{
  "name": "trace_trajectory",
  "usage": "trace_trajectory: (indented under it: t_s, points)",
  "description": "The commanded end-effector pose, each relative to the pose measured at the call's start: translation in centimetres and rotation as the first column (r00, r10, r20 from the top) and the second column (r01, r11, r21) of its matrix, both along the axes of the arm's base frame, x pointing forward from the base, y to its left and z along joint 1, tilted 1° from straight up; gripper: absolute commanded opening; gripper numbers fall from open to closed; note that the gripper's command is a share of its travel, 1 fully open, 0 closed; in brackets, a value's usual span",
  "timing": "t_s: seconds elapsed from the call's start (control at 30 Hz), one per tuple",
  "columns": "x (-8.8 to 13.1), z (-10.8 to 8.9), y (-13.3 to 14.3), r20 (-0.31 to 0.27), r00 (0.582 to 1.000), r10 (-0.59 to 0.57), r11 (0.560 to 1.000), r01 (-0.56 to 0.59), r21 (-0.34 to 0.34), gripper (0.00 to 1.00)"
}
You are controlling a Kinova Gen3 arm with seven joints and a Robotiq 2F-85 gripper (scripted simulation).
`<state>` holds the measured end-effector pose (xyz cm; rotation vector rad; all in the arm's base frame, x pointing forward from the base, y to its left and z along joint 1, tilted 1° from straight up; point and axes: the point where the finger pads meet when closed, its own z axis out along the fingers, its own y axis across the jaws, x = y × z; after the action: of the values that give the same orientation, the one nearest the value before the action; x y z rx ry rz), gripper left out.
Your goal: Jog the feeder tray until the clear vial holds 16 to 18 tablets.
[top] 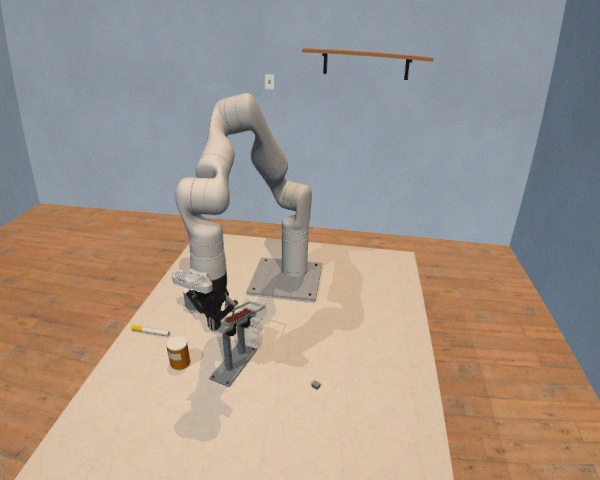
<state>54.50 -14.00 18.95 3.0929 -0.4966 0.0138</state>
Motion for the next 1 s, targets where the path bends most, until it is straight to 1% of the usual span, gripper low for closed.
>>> trace_trajectory:
  t_s: [0.0,0.3,0.63,0.97]
  points:
    - [-0.2,0.2,0.0,-0.001,1.0,-0.001,1.0,0.001,-0.001,0.0]
    - [-0.2,0.2,-0.1,-0.001,1.0,-0.001,1.0,0.001,-0.001,0.0]
    - [1.9,1.0,-0.7,-0.001,1.0,-0.001,1.0,0.001,-0.001,0.0]
    - [2.0,1.1,-0.8,-0.001,1.0,-0.001,1.0,0.001,-0.001,0.0]
